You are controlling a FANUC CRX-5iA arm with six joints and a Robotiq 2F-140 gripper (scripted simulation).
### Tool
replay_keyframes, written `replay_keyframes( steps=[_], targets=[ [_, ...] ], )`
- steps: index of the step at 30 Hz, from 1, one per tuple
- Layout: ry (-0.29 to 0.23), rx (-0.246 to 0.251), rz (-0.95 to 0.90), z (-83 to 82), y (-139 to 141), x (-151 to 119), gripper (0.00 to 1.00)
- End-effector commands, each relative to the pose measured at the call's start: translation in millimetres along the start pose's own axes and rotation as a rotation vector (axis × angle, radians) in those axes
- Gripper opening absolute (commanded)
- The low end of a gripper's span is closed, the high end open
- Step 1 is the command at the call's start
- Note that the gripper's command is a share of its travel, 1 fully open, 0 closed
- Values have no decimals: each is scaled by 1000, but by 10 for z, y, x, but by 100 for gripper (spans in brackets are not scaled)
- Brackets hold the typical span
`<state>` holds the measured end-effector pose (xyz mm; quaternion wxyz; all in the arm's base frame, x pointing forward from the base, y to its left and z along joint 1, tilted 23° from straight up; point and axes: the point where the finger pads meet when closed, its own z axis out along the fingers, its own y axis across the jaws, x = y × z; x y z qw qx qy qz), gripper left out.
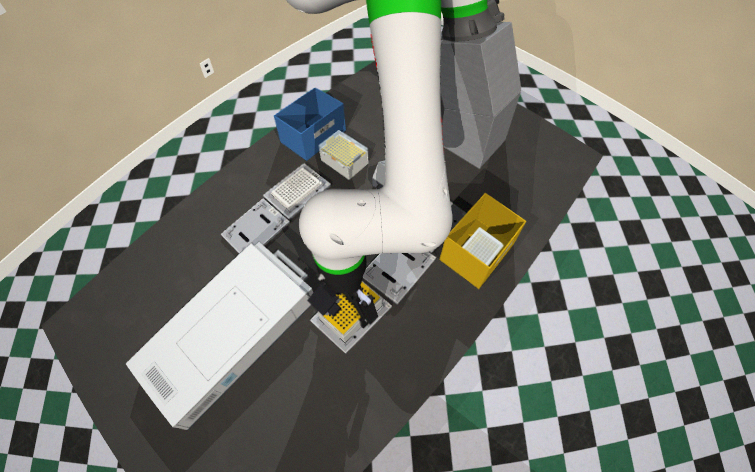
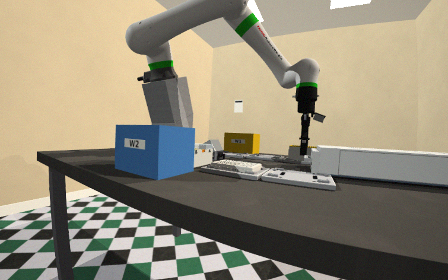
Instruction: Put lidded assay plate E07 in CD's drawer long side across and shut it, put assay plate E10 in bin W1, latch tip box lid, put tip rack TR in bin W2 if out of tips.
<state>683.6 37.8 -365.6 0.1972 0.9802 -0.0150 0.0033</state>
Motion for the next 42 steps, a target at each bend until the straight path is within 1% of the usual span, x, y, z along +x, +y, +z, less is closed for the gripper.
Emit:
replay_keyframes(
  steps=[1, 26, 27, 42],
  targets=[
    [2, 1, 0, -14, -4, 11, 68],
    [2, 1, 0, -28, -4, 11, 59],
    [2, 1, 0, -28, -4, 11, 10],
    [2, 1, 0, -37, -4, 11, 10]
  ],
)
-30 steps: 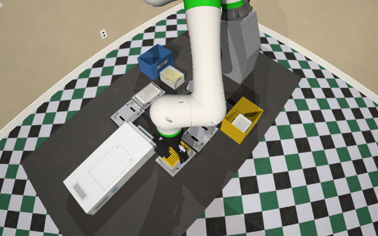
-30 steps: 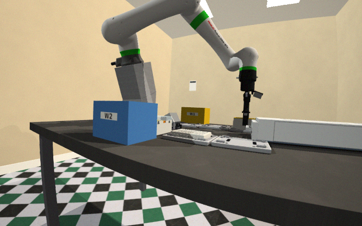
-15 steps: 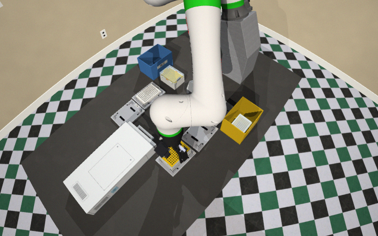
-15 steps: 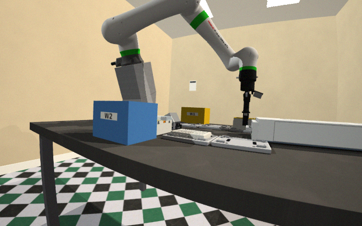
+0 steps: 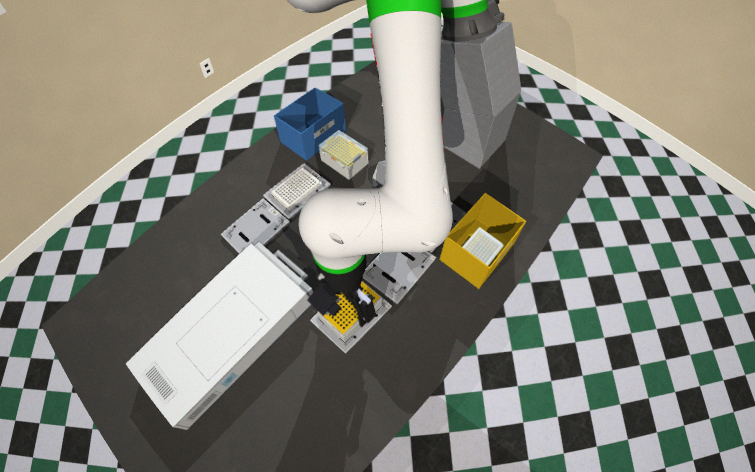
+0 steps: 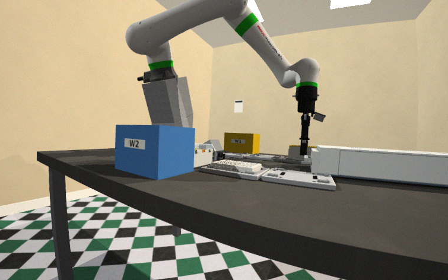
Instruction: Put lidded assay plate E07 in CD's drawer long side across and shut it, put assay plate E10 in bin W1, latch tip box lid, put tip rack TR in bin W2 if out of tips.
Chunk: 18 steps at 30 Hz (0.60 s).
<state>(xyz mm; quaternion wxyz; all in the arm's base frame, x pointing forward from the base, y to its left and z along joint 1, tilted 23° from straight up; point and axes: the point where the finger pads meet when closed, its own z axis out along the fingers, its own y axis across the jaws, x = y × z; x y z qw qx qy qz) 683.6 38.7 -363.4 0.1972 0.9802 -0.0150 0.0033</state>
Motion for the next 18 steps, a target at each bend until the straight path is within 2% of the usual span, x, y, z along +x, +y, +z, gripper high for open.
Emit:
replay_keyframes(
  steps=[1, 18],
  targets=[
    [2, 1, 0, -15, -4, 11, 10],
    [2, 1, 0, -37, -4, 11, 10]
  ],
)
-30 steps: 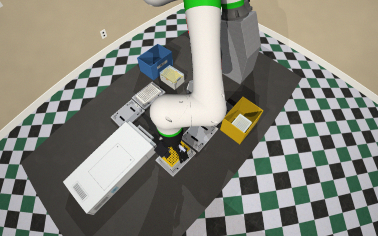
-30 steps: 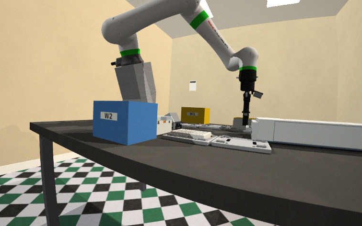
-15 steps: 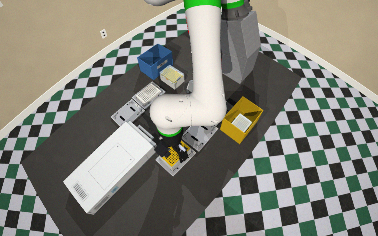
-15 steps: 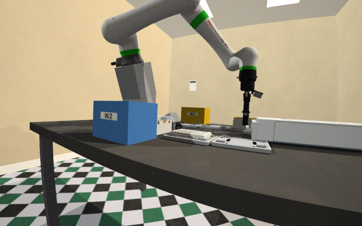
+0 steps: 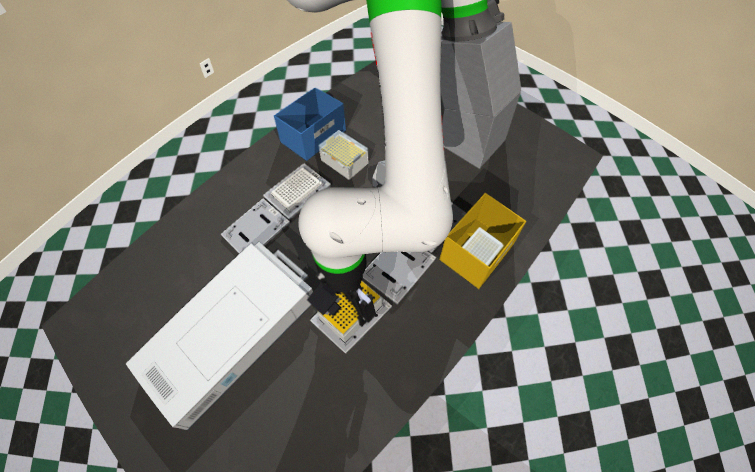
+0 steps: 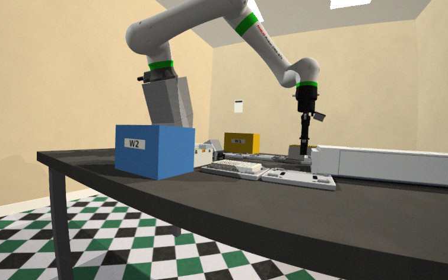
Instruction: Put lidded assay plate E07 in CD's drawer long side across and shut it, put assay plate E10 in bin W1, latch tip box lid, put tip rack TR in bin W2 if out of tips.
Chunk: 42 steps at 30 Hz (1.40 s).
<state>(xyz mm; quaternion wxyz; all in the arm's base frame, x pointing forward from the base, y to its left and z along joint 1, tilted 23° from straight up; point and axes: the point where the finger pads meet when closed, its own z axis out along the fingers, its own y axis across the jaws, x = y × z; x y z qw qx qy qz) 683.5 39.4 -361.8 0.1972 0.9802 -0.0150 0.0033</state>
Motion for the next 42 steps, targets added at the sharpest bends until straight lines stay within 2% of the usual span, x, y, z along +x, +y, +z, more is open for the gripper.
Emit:
replay_keyframes(
  steps=[1, 20, 42],
  targets=[
    [2, 1, 0, -23, -4, 11, 10],
    [2, 1, 0, -80, -4, 11, 10],
    [2, 1, 0, -346, -4, 11, 10]
  ],
)
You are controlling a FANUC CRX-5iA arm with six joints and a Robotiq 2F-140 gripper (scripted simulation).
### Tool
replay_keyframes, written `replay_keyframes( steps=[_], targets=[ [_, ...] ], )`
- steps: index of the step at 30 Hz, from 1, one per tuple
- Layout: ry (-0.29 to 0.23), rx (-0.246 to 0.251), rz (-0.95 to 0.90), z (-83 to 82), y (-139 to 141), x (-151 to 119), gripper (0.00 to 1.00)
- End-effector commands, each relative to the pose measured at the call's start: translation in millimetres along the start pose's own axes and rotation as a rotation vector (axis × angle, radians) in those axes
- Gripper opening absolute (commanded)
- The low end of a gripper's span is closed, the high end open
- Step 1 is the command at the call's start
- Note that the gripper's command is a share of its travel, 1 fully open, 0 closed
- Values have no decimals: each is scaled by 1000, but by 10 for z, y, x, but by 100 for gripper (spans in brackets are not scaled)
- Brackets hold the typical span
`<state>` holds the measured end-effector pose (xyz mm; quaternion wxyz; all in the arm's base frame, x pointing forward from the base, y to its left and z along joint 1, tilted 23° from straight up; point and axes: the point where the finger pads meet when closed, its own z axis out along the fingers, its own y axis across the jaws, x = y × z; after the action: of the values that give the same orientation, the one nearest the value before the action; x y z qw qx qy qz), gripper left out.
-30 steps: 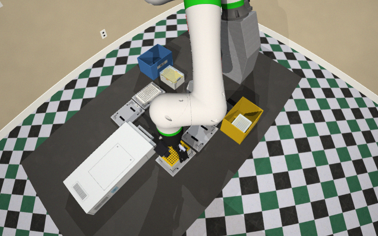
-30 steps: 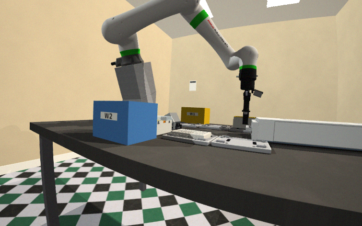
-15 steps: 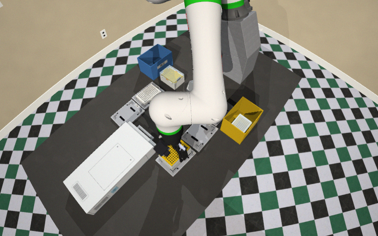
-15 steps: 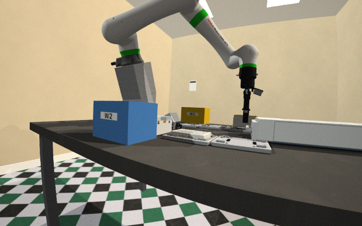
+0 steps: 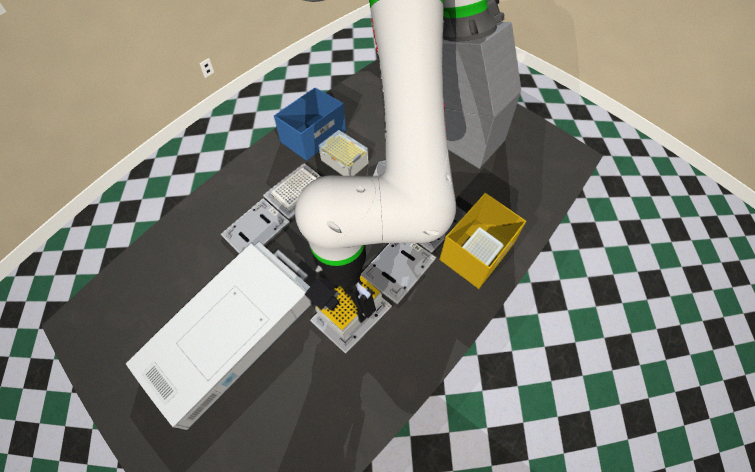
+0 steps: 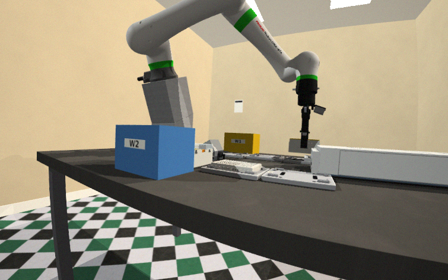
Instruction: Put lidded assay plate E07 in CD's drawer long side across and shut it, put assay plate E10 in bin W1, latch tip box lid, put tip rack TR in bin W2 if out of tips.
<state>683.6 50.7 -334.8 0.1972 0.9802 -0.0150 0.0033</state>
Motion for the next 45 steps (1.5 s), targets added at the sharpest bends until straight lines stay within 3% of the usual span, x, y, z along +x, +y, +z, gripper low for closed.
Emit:
replay_keyframes(
  steps=[1, 45],
  targets=[
    [2, 1, 0, -67, -4, 10, 10],
    [2, 1, 0, -573, -3, 9, 10]
  ],
)
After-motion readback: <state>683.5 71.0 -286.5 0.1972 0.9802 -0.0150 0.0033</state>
